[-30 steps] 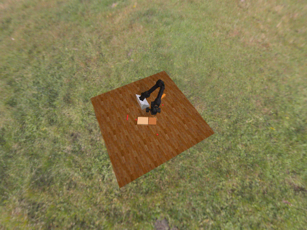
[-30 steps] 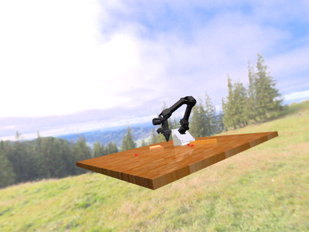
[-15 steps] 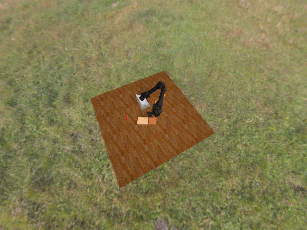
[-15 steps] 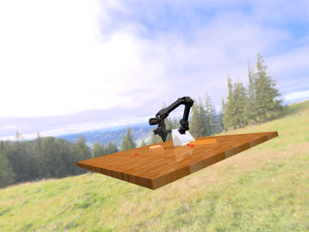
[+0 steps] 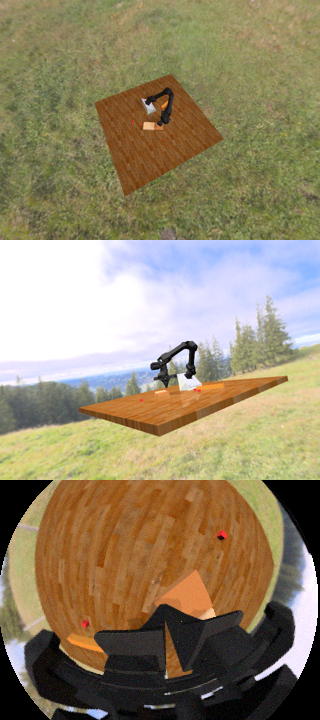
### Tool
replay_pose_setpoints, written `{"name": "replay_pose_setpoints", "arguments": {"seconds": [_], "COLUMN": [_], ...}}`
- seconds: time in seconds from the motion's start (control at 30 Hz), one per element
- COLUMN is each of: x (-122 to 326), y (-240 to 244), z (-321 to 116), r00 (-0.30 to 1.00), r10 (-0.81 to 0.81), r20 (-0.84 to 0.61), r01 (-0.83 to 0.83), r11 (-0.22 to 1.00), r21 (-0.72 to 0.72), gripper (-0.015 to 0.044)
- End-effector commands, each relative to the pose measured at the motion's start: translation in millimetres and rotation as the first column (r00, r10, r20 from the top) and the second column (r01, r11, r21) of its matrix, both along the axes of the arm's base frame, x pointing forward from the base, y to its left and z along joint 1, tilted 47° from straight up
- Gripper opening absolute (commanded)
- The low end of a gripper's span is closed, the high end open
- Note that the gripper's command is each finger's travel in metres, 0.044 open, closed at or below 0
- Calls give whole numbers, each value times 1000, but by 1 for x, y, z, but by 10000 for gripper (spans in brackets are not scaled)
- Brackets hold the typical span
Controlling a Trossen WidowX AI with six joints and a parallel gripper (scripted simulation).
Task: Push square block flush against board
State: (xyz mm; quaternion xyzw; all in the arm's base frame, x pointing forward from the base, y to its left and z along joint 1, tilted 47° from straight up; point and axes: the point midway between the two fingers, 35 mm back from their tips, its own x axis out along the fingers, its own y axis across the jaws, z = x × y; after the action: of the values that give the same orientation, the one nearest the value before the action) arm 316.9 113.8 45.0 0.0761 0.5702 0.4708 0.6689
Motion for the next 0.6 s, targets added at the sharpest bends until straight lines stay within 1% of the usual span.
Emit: {"name": "replay_pose_setpoints", "arguments": {"seconds": [0.0,0.2,0.43,0.57], "x": [8,22,39,42], "y": [3,8,13,15], "z": [0,1,2,2], "r00": [993,950,852,826], "r10": [85,220,360,386], "r20": [79,221,379,410], "r01": [-86,-226,-381,-411], "r11": [996,974,924,911], "r21": [7,6,-19,-28], "gripper": [0,0,0,0]}}
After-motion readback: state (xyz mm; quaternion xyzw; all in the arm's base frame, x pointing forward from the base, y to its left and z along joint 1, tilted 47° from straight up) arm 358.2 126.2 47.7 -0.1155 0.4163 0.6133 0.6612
